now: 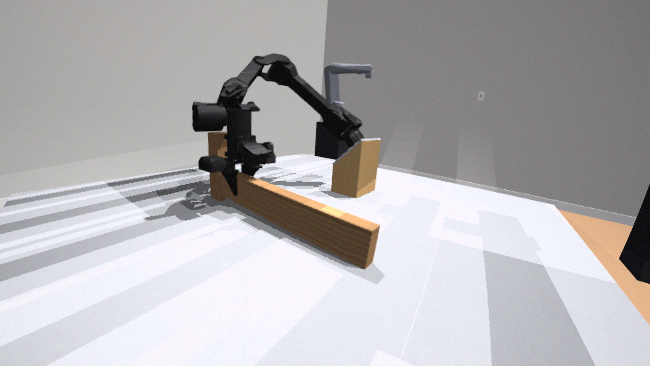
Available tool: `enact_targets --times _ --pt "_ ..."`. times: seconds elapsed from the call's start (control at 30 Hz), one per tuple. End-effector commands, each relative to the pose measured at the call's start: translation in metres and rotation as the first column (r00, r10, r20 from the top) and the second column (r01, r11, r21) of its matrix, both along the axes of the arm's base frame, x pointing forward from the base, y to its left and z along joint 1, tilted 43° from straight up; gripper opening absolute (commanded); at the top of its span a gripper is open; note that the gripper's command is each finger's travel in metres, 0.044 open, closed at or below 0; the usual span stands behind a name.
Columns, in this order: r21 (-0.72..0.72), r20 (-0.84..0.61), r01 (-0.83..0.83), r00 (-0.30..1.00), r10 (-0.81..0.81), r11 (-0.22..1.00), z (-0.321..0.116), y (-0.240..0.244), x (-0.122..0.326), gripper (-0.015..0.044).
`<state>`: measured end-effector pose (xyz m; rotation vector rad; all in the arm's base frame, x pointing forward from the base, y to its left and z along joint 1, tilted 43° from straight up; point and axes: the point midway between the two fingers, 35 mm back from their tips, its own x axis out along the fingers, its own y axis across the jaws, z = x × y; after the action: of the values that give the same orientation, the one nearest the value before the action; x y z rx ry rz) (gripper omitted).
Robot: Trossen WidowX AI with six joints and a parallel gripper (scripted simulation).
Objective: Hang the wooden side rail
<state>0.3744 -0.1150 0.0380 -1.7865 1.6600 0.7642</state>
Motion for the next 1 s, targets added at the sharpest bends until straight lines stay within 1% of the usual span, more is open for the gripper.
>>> enact_targets --times 0.0,0.97 --pt "-0.012 0.008 0.002 1.000 -0.002 1.000 0.0011 -0.0013 0.0010 0.0000" --pt "-0.012 0.007 0.002 1.000 -0.002 1.000 -0.0024 -0.0046 0.0013 0.0000"
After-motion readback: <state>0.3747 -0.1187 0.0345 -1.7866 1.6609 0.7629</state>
